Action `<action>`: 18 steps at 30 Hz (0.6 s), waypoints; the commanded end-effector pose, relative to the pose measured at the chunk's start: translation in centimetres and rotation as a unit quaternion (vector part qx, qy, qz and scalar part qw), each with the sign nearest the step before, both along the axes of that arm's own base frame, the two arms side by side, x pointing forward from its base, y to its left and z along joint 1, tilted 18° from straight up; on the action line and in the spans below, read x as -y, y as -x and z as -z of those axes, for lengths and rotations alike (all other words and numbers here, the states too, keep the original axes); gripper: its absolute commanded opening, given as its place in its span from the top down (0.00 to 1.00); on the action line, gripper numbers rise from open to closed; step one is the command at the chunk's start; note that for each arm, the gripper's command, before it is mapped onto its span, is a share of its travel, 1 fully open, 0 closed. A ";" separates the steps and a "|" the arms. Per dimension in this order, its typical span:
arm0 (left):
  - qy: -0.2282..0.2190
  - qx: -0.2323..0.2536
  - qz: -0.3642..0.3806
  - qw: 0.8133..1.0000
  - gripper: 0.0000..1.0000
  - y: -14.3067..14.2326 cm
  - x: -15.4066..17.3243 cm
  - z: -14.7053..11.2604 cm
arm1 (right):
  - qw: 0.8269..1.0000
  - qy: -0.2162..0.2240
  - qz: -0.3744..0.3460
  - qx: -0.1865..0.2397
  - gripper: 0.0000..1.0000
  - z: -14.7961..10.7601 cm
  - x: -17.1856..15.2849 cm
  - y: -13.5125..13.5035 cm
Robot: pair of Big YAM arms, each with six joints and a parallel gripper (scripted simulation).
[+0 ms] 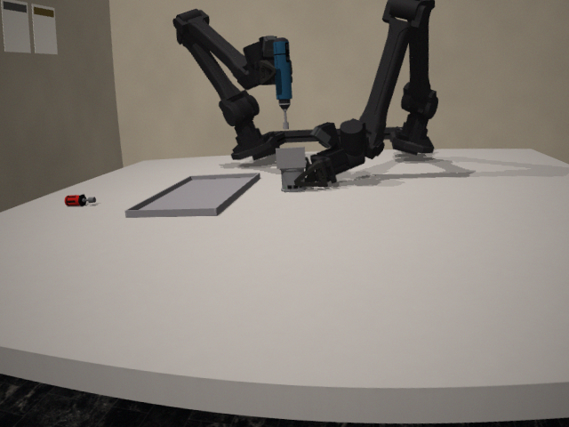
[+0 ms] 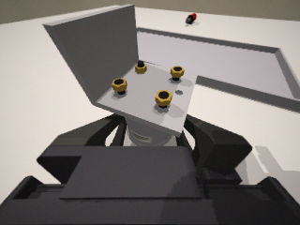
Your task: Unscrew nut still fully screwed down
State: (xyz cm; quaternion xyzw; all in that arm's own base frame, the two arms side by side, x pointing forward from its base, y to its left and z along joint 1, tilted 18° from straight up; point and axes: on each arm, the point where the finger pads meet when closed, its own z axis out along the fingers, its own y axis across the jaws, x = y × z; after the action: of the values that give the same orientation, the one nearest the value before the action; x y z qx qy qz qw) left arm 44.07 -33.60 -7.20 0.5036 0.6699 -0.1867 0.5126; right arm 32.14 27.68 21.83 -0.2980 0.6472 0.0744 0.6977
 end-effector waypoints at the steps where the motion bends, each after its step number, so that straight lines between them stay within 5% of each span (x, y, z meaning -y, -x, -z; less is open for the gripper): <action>1: 0.005 0.008 0.001 1.000 0.41 -0.6 0.4 -0.6 | 0.998 -0.043 -0.002 0.037 0.58 -4.4 -1.7 -1.7; 18: 0.005 0.008 0.001 1.000 0.41 -0.6 0.4 -0.6 | 0.998 -0.043 -0.001 0.036 0.58 -4.3 -2.4 -3.0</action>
State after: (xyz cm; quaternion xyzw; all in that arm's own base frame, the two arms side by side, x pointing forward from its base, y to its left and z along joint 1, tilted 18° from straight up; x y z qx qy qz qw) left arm 44.07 -33.60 -7.20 0.5036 0.6699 -0.1867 0.5126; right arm 33.06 27.99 20.95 -0.3019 0.6524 0.0717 0.6914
